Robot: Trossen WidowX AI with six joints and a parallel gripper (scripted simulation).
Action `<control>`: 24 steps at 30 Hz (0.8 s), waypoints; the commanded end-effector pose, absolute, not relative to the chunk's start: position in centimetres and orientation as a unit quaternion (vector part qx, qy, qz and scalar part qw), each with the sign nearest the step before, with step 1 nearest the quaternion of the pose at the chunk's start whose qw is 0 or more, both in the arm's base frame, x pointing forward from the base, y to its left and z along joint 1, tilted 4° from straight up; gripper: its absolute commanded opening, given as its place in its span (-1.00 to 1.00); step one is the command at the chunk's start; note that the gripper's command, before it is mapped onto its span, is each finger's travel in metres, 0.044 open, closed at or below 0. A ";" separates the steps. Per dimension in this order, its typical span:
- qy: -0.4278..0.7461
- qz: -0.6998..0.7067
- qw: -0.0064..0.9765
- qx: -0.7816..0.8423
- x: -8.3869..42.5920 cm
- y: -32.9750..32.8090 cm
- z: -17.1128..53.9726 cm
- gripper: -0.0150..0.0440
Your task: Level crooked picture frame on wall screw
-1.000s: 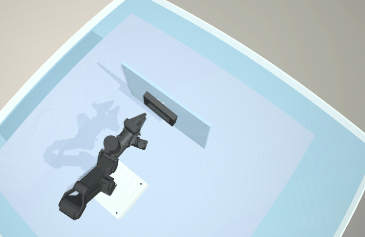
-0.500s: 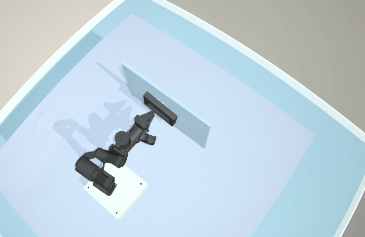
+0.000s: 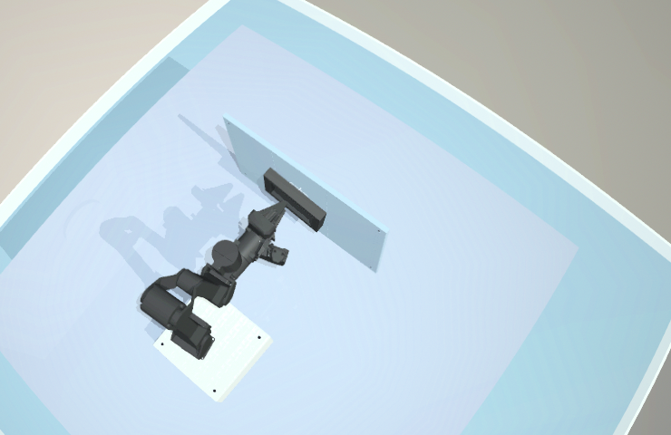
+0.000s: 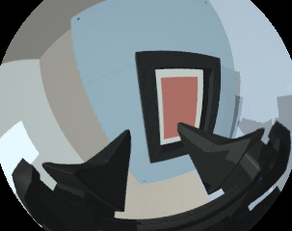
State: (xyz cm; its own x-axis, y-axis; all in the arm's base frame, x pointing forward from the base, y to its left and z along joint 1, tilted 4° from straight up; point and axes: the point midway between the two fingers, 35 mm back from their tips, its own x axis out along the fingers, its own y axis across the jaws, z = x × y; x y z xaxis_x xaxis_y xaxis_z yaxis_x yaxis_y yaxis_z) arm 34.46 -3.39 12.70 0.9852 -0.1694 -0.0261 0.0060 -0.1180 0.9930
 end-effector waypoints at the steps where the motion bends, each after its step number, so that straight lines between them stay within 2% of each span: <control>1: -0.054 -0.065 0.664 0.743 35.0 -3.4 12.7 0.39; 24: -0.055 -0.064 0.664 0.743 38.2 -4.0 12.7 0.39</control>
State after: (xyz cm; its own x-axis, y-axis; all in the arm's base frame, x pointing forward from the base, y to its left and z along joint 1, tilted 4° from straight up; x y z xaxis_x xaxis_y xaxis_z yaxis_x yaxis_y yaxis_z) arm 38.00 -3.98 12.76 0.9853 -0.1694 -0.0201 0.0000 -0.1174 0.9931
